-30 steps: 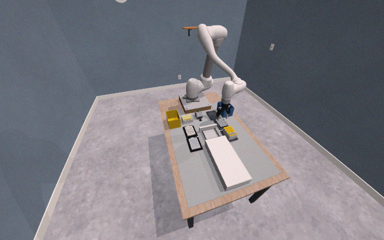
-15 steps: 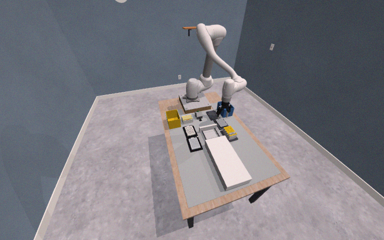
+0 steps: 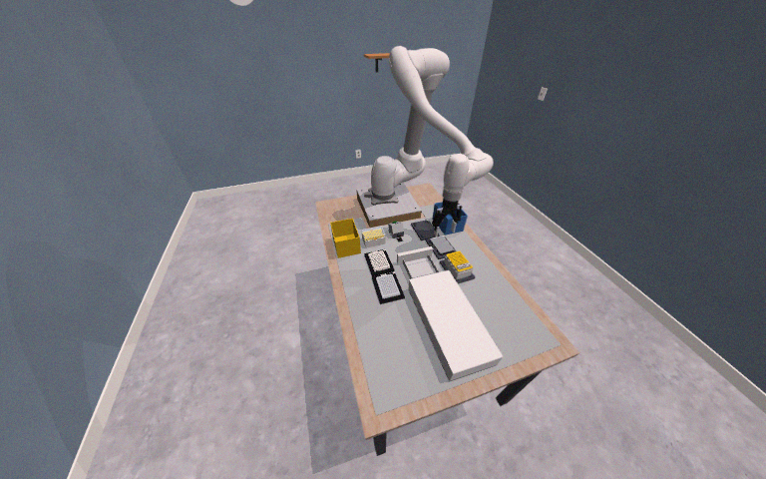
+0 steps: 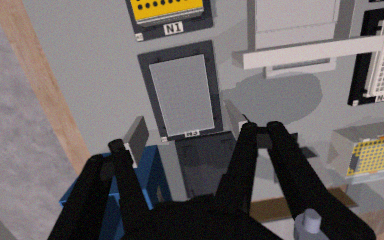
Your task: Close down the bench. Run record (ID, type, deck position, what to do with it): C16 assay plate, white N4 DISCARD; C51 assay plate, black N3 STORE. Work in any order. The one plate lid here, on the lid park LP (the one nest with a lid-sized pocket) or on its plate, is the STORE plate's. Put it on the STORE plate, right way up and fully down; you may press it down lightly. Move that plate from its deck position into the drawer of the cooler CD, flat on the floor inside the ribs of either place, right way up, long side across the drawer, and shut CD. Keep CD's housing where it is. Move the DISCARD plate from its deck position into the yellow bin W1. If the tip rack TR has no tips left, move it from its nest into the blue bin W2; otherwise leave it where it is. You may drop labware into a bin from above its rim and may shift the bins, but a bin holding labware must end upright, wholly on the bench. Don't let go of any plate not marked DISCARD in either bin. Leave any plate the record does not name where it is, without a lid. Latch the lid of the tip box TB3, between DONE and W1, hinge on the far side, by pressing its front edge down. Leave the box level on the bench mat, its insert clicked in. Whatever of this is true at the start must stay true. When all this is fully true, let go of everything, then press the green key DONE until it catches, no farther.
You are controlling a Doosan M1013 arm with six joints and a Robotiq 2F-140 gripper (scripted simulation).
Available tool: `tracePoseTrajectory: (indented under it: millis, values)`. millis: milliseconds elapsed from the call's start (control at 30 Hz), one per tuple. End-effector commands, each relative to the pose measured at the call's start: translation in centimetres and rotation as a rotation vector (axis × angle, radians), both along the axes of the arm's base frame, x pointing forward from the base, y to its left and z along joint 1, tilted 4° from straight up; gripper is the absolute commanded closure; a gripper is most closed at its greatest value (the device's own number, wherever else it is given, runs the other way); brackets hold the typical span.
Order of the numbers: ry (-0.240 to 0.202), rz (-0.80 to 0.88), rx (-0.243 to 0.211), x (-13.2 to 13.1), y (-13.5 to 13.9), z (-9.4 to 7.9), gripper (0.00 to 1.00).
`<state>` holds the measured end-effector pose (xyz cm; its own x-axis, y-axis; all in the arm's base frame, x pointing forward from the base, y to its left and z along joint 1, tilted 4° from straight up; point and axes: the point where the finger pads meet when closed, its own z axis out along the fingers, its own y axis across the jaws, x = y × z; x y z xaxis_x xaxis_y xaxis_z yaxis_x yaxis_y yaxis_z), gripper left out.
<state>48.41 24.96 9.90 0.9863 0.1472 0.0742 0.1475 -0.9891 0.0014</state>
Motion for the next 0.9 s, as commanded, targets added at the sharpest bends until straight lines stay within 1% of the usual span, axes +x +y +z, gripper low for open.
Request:
tracePoseTrajectory:
  millis: [0, 100, 600, 867]
  values:
    - [0.000, 0.000, 0.000, 0.0, 0.0, 0.5, 0.34]
    - [0.000, 0.000, 0.000, 0.0, 0.0, 0.6, 0.34]
    - [0.000, 0.000, 0.000, -0.2, 0.0, 2.6, 0.34]
    - [0.000, 0.000, 0.000, -0.2, 0.0, 3.2, 0.34]
